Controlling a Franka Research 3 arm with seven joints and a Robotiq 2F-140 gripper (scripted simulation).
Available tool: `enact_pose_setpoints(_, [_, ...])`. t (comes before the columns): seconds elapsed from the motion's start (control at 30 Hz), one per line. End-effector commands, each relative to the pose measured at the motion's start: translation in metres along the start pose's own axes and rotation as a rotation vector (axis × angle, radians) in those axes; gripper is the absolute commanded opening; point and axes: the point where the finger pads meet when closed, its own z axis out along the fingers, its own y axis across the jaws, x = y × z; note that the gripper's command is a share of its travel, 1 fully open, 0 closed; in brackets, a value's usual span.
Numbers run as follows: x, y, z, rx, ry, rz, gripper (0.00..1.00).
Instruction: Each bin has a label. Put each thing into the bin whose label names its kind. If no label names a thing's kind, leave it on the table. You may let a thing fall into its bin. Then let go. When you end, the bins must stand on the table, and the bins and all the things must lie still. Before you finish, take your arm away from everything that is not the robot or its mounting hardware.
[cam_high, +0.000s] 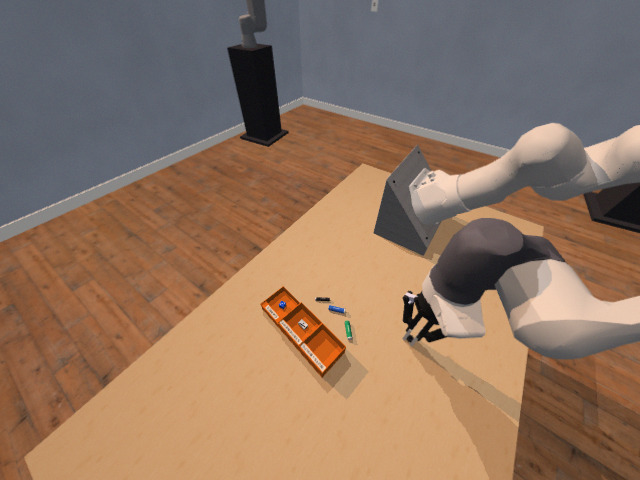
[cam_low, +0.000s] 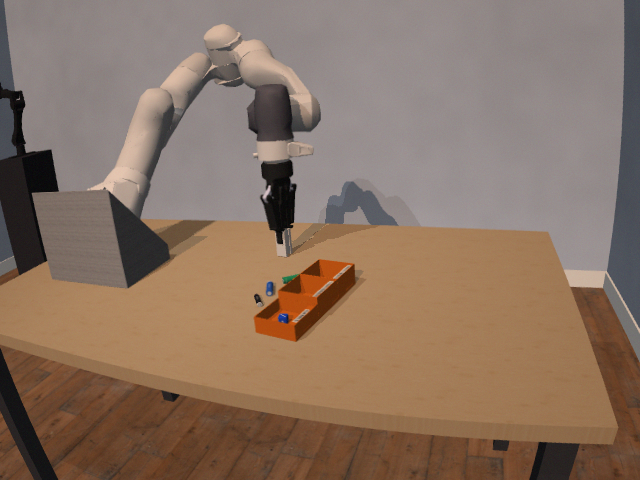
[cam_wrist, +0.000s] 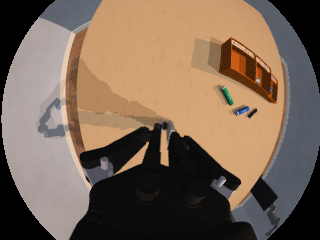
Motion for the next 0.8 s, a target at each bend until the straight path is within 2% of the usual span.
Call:
enact_pose_setpoints(0.0, [0.0,0.001,0.001,0.0,0.002,-0.004,0.07])
enact_pose_setpoints(0.1, [0.0,0.001,0.001,0.0,0.002,-0.004,0.07])
enact_pose_setpoints(0.77, [0.0,0.001,-0.059,0.0,0.002,-0.004,0.07])
